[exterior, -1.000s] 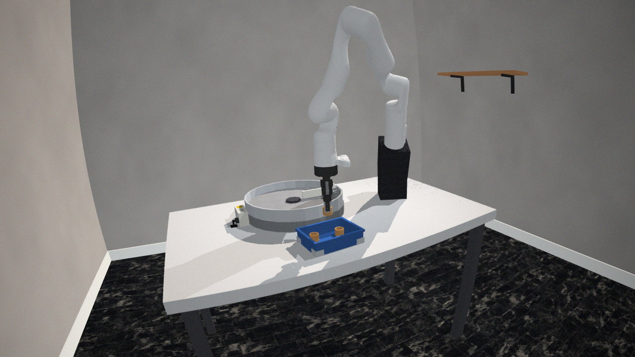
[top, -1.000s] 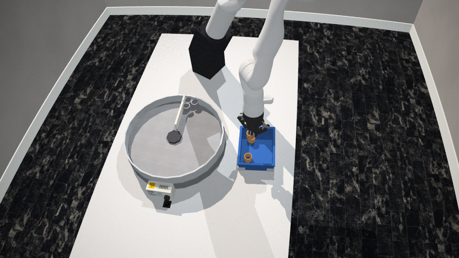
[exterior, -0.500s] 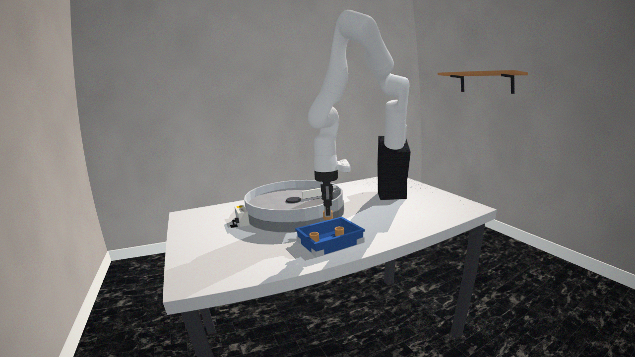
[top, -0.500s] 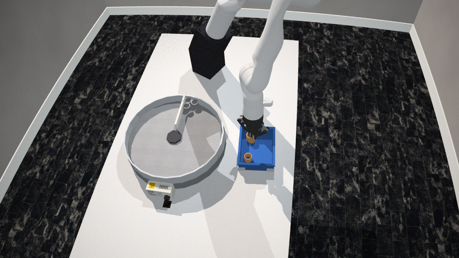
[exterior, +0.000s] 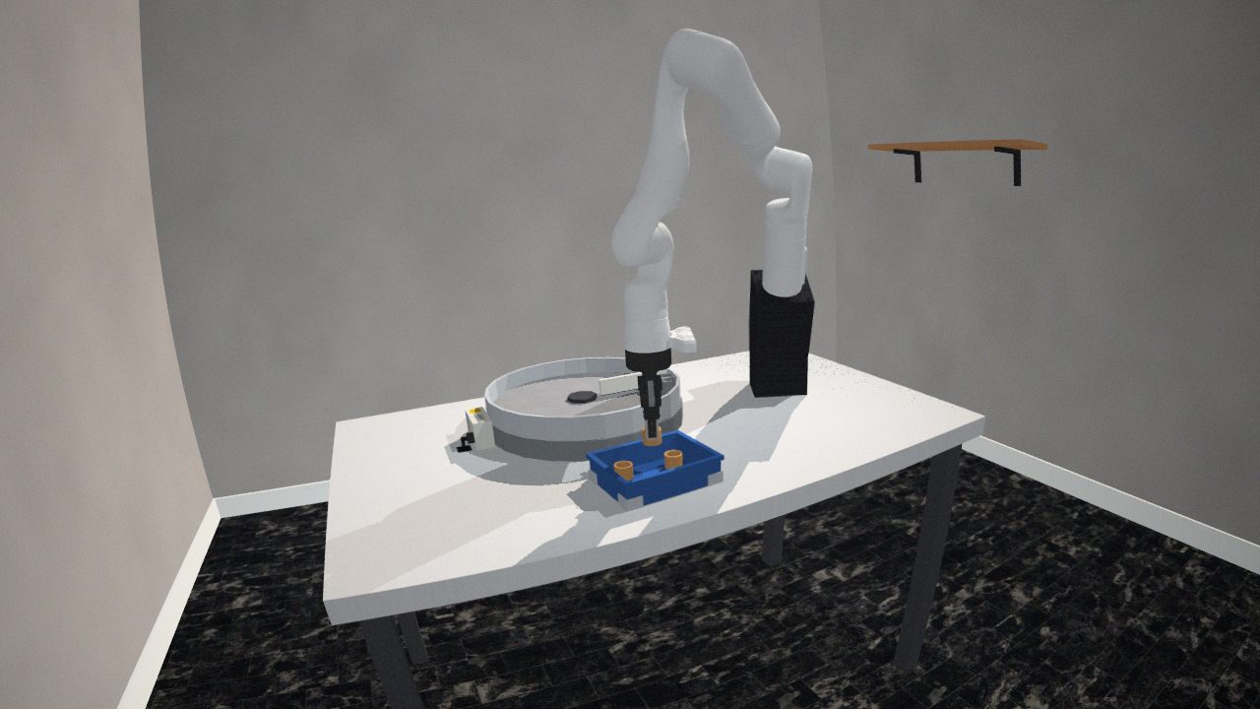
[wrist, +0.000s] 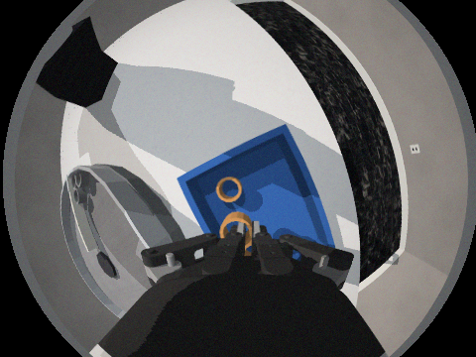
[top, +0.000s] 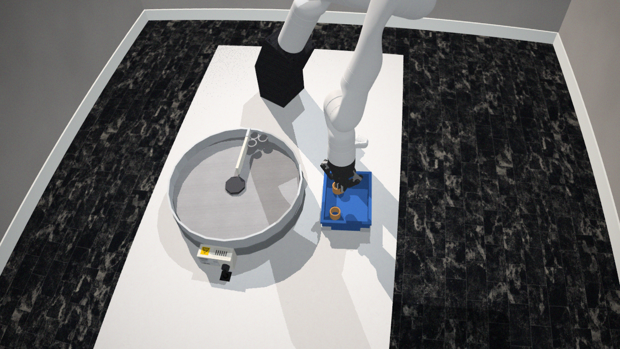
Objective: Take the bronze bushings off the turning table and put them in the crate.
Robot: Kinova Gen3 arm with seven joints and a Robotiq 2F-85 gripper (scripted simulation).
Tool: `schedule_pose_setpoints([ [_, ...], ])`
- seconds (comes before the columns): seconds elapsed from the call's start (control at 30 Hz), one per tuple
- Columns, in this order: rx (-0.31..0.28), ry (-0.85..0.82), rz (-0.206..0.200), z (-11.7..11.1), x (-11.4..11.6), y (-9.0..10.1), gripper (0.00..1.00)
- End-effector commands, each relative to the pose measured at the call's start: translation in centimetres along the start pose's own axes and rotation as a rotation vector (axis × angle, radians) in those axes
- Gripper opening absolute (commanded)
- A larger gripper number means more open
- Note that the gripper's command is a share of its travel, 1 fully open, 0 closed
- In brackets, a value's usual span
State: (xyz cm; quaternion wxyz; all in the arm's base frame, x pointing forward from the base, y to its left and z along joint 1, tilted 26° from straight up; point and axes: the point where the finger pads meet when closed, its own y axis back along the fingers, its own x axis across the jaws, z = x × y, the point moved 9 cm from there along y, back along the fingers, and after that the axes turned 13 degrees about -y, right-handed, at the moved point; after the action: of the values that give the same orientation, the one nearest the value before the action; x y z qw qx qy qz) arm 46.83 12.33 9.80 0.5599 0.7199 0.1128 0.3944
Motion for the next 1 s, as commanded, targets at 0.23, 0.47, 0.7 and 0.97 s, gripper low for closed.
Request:
schedule_pose_setpoints([
  [0.23,0.0,0.0,0.001,0.0,0.0,-0.8,0.0],
  [0.47,0.0,0.0,0.001,0.0,0.0,-0.8,0.0],
  [0.7,0.0,0.0,0.0,0.0,0.0,-1.6,0.0],
  [0.97,0.0,0.0,0.0,0.0,0.0,-1.6,0.0],
])
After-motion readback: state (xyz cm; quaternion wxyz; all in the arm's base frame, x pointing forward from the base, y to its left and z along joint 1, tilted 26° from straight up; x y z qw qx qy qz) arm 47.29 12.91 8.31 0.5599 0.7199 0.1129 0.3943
